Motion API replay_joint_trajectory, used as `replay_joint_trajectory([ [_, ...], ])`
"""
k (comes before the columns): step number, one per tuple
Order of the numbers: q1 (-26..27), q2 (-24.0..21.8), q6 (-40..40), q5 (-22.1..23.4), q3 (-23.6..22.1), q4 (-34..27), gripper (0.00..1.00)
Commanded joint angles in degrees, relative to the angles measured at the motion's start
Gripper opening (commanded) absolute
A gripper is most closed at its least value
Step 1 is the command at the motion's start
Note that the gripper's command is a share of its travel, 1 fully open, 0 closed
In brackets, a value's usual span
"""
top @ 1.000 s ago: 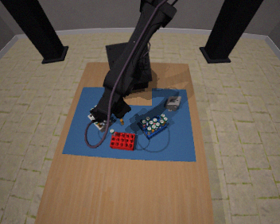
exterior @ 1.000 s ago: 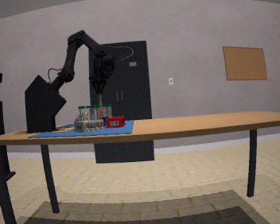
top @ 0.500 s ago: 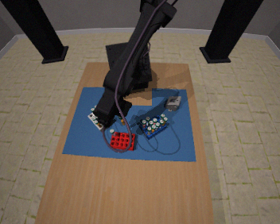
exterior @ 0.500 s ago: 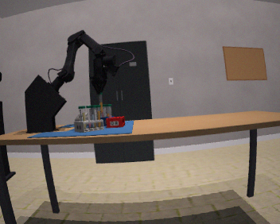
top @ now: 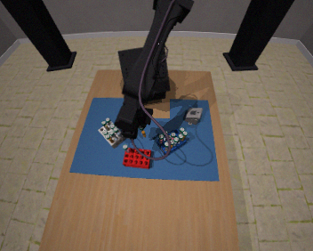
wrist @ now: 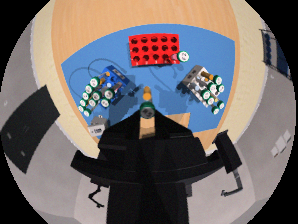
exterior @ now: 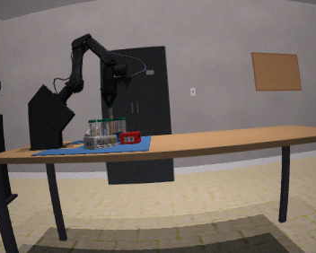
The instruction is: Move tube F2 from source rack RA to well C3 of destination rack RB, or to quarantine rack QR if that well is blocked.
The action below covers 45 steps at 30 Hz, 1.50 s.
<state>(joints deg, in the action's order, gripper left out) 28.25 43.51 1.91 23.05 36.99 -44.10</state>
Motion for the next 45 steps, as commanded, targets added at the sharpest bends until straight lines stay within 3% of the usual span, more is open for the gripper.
replay_joint_trajectory([
  [1,-3.3,-3.4,-3.8,-3.2,-1.5,-0.8,0.00],
  [5,-8.1,-6.2,-7.5,-6.3,-2.9,-0.9,0.00],
  [7,-8.1,-6.2,-7.5,-6.3,-2.9,-0.9,0.00],
  [8,-9.9,-7.2,-9.1,-7.5,-1.3,-0.9,0.00],
  [9,-11.2,-7.7,-10.0,-8.4,-3.5,-0.6,0.00],
  [22,-32.6,-13.7,-25.3,-22.4,-6.0,-1.5,0.00],
  [24,-32.6,-13.7,-25.3,-22.4,-6.0,-1.5,0.00],
  [39,-63.9,-10.0,-47.9,-43.9,-6.7,-2.4,0.00],
  [41,-63.9,-10.0,-47.9,-43.9,-6.7,-2.4,0.00],
  [45,-70.7,-7.1,-53.9,-48.8,-5.3,-2.6,0.00],
])
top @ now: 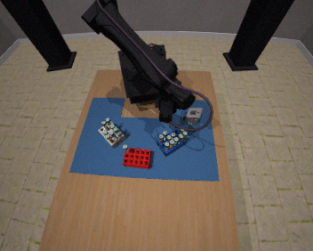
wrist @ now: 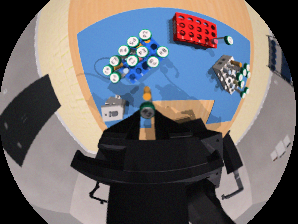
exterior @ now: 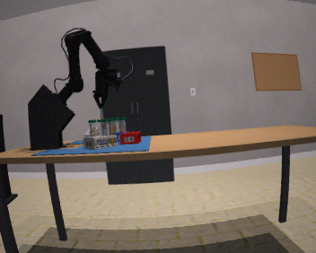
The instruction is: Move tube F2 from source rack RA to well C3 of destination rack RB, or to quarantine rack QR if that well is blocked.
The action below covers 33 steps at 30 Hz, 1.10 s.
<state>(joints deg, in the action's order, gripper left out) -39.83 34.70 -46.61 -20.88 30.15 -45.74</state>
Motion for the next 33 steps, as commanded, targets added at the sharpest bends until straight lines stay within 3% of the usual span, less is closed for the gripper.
replay_joint_trajectory([
  [1,-3.0,2.4,-5.9,-5.3,1.8,-0.9,0.00],
  [28,-5.4,13.6,-8.4,-7.3,10.0,2.1,0.00],
  [33,-4.8,13.3,-8.1,-6.8,9.3,1.6,0.00],
])
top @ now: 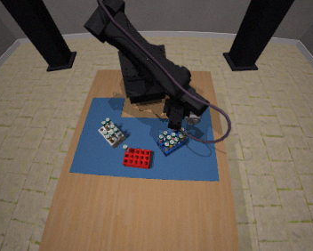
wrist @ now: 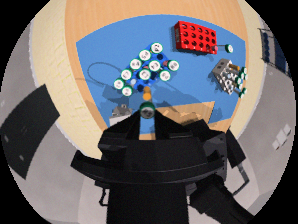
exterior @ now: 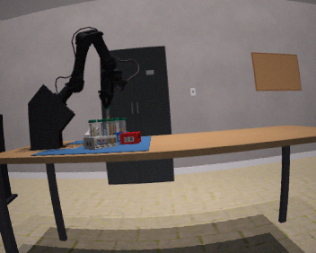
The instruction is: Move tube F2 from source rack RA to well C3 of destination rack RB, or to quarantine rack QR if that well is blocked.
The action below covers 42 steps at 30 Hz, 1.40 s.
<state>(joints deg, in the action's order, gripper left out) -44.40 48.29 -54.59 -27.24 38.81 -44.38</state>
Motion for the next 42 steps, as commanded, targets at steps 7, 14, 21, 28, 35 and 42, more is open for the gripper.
replay_joint_trajectory([
  [7,-0.2,-0.3,-0.1,-0.5,0.6,0.3,0.00],
  [14,-0.2,-0.3,-0.1,-0.5,0.6,0.3,0.00],
  [21,-0.2,-0.3,-0.1,-0.5,0.6,0.3,0.00],
  [28,0.8,0.9,0.8,-0.5,2.3,0.9,0.00],
  [35,1.7,0.3,1.5,0.7,2.9,1.0,0.00],
  [42,2.0,0.7,1.8,0.8,0.3,1.8,0.00],
])
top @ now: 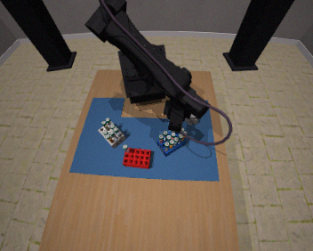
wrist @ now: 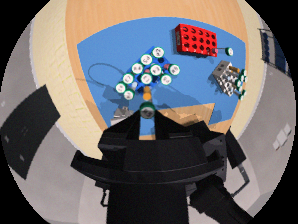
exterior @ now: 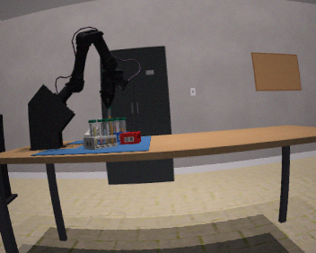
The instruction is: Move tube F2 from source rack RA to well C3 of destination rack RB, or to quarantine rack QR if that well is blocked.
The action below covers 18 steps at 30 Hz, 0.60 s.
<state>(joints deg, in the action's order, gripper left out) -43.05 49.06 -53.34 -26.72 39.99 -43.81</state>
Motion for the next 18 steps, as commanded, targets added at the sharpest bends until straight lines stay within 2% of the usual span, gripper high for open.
replay_joint_trajectory([
  [1,0.7,-0.3,0.6,0.3,-1.2,1.3,0.00],
  [6,0.9,0.1,0.8,0.4,-0.3,1.7,0.00],
  [18,1.3,0.9,1.2,0.8,-2.1,2.8,0.00],
])
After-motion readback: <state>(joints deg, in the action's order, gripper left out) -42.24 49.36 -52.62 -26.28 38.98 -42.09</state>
